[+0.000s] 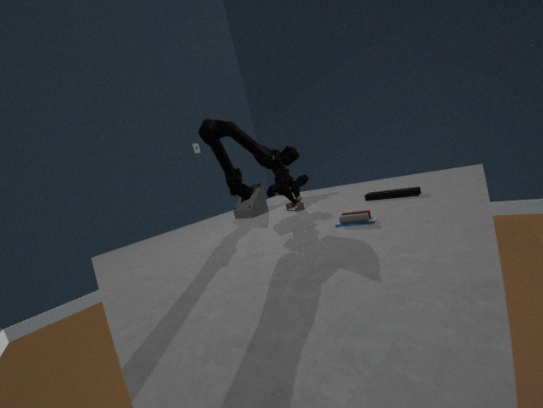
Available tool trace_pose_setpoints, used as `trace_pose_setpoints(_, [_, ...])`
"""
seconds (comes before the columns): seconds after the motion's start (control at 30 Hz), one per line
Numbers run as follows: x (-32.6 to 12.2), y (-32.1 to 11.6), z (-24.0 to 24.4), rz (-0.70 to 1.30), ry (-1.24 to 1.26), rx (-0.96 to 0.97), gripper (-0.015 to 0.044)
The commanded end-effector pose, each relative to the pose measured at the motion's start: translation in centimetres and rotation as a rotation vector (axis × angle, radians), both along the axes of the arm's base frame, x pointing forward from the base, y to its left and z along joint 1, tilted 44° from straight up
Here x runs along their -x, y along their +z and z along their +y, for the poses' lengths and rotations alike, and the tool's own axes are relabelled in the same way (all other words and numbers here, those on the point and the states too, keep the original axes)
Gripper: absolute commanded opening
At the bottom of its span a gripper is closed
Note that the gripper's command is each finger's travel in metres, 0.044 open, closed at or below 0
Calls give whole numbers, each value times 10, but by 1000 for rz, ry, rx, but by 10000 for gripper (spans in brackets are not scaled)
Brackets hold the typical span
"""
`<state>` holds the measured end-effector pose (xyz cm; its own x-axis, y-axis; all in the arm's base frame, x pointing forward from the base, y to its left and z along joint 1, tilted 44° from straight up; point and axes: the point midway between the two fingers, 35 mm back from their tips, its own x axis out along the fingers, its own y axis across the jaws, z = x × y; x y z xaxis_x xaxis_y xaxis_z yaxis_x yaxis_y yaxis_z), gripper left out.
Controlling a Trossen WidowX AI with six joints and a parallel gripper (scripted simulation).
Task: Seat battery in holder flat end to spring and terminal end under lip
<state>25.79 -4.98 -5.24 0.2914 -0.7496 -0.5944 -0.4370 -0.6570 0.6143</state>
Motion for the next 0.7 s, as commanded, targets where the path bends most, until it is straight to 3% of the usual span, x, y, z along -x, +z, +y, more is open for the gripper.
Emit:
trace_pose_setpoints(0.0, [2,-1,-1,-8,14,13,65])
trace_pose_setpoints(0.67, [8,0,-4,-59,70,38,65])
